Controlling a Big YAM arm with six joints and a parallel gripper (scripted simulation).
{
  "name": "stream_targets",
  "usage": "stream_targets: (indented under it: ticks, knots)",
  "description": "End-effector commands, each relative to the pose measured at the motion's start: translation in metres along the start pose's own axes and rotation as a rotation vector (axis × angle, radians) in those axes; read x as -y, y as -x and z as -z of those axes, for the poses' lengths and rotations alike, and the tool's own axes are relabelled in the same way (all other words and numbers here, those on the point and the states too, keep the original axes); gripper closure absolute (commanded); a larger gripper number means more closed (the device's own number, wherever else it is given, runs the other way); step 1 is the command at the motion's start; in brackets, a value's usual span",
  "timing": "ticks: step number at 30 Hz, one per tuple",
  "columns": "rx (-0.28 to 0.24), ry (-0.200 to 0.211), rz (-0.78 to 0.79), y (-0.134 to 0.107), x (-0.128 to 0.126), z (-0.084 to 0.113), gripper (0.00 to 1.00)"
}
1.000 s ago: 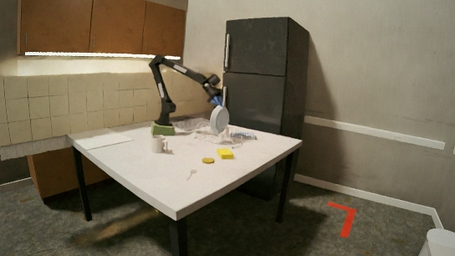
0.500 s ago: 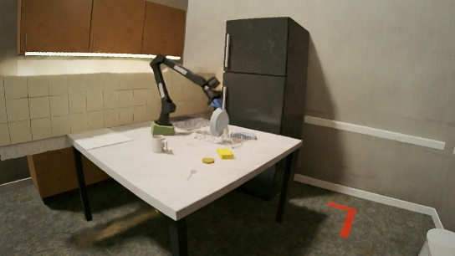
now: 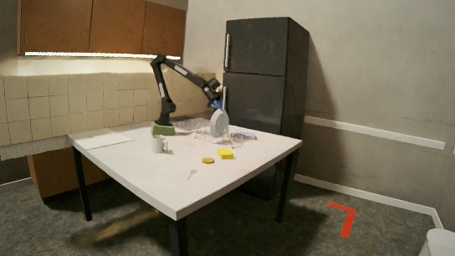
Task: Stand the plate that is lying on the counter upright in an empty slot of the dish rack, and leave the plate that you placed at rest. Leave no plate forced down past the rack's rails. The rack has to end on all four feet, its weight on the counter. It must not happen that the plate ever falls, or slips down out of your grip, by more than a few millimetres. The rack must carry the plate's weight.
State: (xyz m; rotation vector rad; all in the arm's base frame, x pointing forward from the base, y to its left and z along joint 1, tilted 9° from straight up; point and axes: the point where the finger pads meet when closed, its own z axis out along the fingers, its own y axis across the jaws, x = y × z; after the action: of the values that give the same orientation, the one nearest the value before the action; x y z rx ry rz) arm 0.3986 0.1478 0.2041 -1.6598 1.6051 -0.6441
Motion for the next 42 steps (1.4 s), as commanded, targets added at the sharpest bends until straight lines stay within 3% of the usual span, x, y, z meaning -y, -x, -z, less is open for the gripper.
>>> stream_targets:
  ticks: [1,10,15,19,23,25,26,33,42]
  knots:
    - [0.026,-0.085,-0.02,0.009,0.028,0.009,1.0]
    - [0.025,-0.083,-0.02,0.009,0.027,0.008,1.0]
    - [0.015,-0.05,-0.013,0.006,0.01,-0.002,1.0]
    - [0.019,-0.062,-0.016,0.007,0.01,-0.001,1.0]
    - [0.016,-0.046,-0.014,0.007,0.0,-0.011,1.0]
    - [0.016,-0.046,-0.014,0.007,0.0,-0.011,1.0]
    - [0.021,-0.085,-0.02,0.006,0.016,-0.002,1.0]
    - [0.018,-0.06,-0.016,0.007,0.001,-0.012,1.0]
    - [0.023,-0.075,-0.019,0.008,0.007,-0.009,1.0]
